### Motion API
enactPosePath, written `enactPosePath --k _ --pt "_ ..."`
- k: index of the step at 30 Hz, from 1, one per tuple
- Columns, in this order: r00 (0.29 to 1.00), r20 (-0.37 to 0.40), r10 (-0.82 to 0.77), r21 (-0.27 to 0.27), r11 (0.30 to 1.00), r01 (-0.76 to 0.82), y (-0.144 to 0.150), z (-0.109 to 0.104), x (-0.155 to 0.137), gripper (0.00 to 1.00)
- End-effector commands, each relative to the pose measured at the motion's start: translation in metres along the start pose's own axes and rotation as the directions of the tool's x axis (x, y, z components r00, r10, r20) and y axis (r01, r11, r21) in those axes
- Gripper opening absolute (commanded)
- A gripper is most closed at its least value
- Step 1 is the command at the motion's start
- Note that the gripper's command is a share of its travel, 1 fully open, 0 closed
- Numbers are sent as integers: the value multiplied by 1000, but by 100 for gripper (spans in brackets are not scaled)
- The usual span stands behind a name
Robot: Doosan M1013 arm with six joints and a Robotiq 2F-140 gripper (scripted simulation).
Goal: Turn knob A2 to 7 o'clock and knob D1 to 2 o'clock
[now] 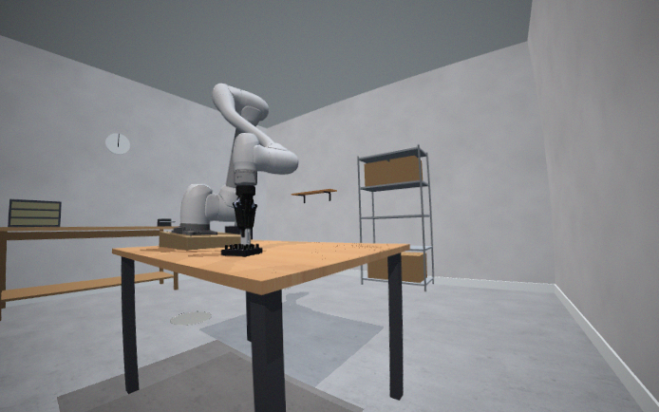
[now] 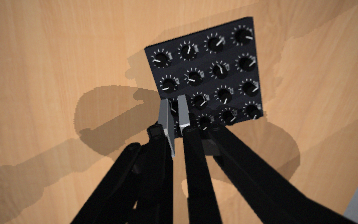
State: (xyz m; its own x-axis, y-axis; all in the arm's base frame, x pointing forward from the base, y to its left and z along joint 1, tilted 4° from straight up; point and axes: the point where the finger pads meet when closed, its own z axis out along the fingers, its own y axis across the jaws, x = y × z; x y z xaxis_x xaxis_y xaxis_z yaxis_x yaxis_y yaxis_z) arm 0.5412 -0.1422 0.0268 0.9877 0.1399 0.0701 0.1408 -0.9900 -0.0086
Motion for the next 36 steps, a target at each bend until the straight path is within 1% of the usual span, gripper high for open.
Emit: enactPosePath --k 1,17,21,27,32,34,36 --pt "1000 0 -5 0 1000 5 0 0 0 5" --pt "994 0 -112 0 994 112 0 0 0 5" --pt "986 0 -167 0 986 167 0 0 0 5" --pt "963 0 -269 0 963 269 0 0 0 5" --pt "930 0 -368 0 930 368 0 0 0 5" --pt "930 0 -368 0 930 368 0 0 0 5" --pt "912 0 -410 0 912 410 0 0 0 5"
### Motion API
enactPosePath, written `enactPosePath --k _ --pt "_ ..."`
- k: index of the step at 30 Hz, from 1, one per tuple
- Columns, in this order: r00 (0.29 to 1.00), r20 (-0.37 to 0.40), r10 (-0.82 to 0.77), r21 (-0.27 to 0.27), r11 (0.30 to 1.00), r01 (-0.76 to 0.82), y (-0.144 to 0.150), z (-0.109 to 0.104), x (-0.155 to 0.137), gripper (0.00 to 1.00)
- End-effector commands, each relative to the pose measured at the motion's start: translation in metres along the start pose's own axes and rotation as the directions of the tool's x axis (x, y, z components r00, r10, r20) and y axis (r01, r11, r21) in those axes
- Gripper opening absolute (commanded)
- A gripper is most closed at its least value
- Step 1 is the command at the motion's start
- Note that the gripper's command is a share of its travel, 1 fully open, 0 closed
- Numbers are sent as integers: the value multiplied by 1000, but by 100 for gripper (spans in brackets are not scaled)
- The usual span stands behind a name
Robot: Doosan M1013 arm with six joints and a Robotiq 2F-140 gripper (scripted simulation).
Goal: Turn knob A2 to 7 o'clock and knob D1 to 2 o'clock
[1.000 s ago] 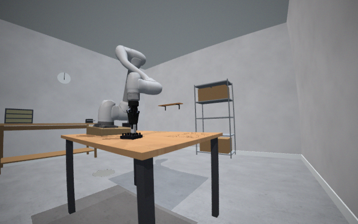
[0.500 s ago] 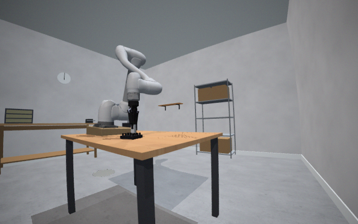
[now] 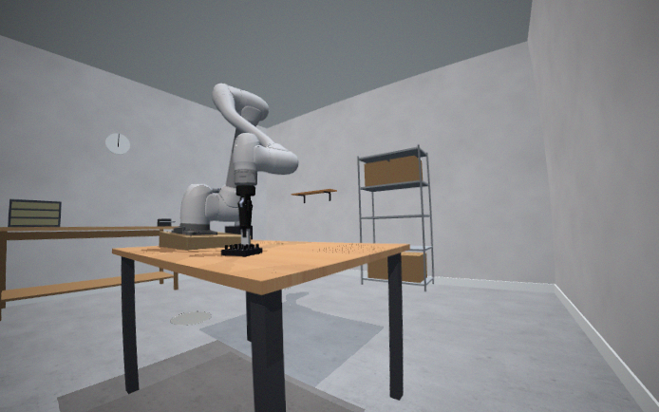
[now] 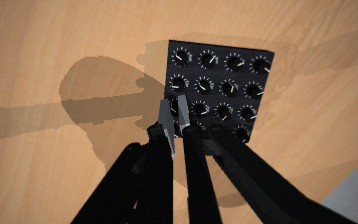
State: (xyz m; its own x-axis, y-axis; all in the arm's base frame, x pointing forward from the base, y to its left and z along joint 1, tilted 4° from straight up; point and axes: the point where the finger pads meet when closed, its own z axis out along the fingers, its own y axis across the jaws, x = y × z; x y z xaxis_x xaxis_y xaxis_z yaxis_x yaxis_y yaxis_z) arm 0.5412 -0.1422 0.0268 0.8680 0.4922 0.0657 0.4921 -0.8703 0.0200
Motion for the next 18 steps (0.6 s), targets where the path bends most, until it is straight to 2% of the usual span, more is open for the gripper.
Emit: enactPosePath --k 1,13,18 --pt "997 -3 -71 2 997 71 0 0 0 5" --pt "929 -4 -370 1 929 370 0 0 0 5" --pt "896 -4 -444 1 896 444 0 0 0 5"
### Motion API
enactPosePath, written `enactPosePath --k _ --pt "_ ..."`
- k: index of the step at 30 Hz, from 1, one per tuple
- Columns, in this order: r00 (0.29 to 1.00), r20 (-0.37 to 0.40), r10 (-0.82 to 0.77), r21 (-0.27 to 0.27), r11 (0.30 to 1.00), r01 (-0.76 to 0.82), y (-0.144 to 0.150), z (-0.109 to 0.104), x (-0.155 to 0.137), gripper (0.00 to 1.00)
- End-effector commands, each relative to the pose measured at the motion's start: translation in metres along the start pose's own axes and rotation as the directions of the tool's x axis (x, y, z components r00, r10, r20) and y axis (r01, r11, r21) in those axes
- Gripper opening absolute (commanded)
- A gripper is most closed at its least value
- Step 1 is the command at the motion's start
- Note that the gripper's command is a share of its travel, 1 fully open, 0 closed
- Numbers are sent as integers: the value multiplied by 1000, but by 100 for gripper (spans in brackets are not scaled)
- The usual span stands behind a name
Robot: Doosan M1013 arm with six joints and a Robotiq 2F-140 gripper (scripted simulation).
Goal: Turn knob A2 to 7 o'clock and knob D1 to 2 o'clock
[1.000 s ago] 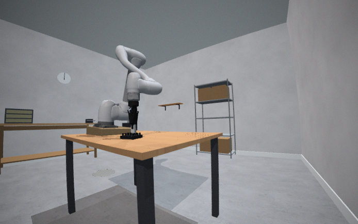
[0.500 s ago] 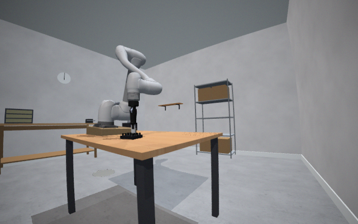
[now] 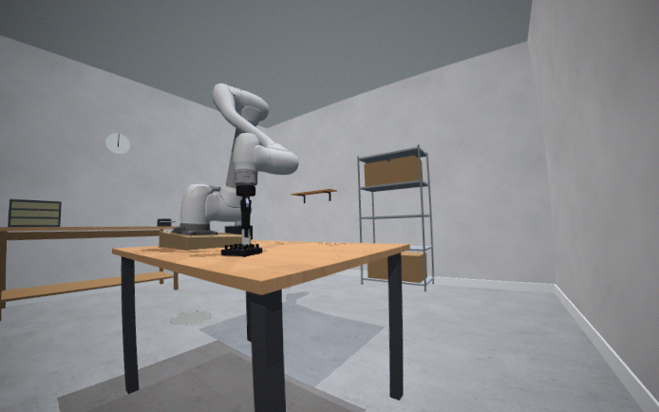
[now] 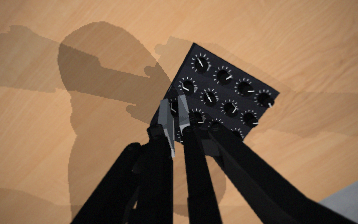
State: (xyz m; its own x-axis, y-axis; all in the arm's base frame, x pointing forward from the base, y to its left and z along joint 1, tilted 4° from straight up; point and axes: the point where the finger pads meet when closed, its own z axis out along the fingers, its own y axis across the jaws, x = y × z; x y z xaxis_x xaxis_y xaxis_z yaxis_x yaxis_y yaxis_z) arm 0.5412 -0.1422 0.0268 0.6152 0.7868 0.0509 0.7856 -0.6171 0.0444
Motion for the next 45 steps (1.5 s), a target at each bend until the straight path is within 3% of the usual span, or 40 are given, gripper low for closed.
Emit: enactPosePath --k 1,14,25,45 --pt "995 -6 -96 1 995 96 0 0 0 5" --pt "927 -6 -374 0 927 374 0 0 0 5" --pt "812 -6 -584 -2 812 584 0 0 0 5" --pt "661 -5 -751 -3 661 751 0 0 0 5"
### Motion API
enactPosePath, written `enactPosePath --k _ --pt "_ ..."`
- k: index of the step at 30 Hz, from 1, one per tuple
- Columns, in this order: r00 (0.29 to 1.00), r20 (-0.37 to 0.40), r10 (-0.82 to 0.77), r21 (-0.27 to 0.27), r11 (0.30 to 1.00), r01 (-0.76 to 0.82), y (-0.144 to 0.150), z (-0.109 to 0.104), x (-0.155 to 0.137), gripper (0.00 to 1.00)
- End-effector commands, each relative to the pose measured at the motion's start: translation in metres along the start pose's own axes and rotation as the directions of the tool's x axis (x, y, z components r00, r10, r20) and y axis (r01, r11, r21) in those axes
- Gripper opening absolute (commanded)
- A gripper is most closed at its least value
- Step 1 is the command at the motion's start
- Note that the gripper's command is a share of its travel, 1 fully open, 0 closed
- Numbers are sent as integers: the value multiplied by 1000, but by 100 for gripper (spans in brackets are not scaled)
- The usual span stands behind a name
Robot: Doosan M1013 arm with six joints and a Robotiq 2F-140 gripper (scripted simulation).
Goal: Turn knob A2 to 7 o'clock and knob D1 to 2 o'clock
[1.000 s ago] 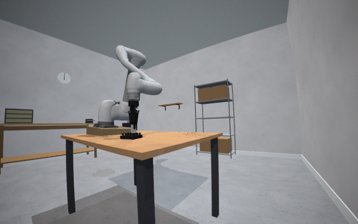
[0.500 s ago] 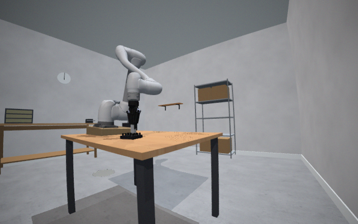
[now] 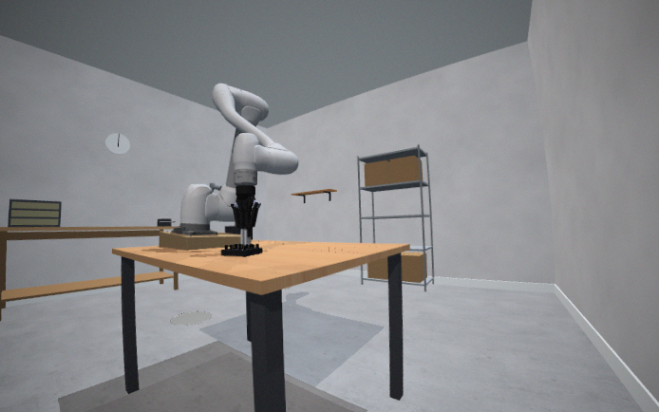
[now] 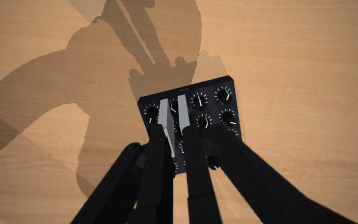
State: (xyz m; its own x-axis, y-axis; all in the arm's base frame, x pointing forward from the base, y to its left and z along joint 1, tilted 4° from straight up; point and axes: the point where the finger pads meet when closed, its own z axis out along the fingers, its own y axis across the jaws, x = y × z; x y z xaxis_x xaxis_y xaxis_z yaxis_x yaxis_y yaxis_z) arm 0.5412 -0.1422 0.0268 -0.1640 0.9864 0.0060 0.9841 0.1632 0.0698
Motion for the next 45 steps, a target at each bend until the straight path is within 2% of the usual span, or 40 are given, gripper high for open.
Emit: enactPosePath --k 1,29,30,45 --pt "1000 -1 -26 -1 1000 26 0 0 0 5" --pt "998 -1 -56 -1 998 56 0 0 0 5" --pt "998 -1 -56 -1 998 56 0 0 0 12" --pt "998 -1 -56 -1 998 56 0 0 0 12"
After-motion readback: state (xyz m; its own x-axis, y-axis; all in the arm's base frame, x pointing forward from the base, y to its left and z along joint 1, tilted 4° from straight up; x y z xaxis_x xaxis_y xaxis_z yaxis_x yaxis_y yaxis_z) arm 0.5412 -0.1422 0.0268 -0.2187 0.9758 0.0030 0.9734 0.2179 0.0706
